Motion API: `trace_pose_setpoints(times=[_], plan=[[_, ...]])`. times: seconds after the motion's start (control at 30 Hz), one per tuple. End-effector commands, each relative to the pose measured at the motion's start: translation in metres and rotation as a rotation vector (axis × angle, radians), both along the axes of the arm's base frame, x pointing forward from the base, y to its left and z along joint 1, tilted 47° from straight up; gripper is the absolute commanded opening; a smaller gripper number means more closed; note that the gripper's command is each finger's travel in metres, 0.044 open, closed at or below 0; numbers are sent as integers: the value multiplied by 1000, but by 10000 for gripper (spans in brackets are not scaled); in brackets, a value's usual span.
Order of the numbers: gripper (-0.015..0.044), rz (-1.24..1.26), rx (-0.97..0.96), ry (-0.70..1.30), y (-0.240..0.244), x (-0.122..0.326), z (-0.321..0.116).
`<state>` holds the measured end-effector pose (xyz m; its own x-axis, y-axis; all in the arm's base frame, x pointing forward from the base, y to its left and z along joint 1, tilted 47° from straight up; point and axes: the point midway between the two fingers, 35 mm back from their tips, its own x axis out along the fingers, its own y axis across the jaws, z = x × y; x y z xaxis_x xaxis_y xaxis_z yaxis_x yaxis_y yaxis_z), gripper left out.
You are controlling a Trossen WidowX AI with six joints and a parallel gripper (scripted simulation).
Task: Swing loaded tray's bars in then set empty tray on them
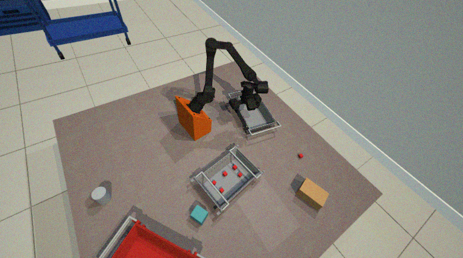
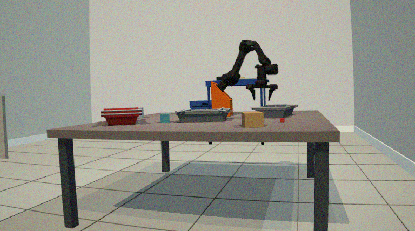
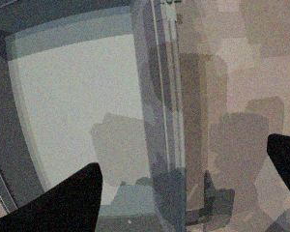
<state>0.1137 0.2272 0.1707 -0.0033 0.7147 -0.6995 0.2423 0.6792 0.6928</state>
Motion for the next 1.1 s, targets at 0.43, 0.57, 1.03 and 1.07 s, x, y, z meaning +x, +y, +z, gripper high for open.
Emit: trace_pose_setpoints(times=[0.43, 0.57, 1.03, 1.07], plan=[[440, -29, 38, 24, 24, -14, -19], [440, -29, 38, 25, 34, -13, -28], [440, -29, 41, 27, 63, -18, -57], [440, -29, 41, 27, 63, -18, -57]])
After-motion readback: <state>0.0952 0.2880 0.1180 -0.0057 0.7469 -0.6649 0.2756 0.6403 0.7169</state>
